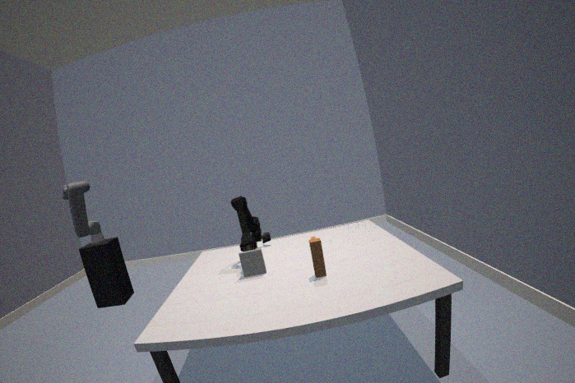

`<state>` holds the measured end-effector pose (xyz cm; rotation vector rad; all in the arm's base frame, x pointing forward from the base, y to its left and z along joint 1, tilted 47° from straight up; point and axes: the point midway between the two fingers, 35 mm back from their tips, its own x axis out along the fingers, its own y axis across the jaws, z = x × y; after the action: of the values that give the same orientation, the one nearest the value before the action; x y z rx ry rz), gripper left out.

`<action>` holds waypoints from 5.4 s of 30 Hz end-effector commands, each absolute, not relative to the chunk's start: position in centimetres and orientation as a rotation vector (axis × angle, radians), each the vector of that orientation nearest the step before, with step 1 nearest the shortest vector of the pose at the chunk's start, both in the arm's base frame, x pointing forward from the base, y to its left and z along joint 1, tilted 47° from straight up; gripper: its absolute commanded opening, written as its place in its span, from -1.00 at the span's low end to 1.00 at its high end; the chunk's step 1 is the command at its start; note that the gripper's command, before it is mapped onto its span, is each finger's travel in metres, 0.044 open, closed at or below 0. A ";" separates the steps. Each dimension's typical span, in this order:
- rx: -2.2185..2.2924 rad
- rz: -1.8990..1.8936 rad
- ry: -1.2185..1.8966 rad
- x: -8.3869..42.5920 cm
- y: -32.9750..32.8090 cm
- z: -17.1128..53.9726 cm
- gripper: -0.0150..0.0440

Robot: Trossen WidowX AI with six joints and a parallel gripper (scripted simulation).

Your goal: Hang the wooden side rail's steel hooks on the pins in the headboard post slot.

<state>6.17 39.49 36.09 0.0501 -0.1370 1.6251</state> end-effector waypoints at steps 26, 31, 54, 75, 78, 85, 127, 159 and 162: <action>-0.685 0.926 -0.202 31.0 28.3 29.9 1.00; -0.804 0.844 -0.162 34.3 24.9 28.1 1.00; -1.200 0.646 0.068 42.2 11.0 20.7 1.00; -1.580 0.849 0.345 40.3 -5.7 7.0 1.00; -1.613 0.897 0.367 38.9 -8.0 5.1 1.00; -1.667 1.015 0.383 34.7 -13.0 0.7 1.00; -1.556 1.098 0.379 24.2 -18.3 -5.9 1.00; -0.138 0.240 1.156 25.0 -17.0 -5.9 1.00; -0.010 0.127 1.182 25.1 -16.9 -5.8 1.00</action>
<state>25.05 -17.45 -5.80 -0.4119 1.0598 0.4653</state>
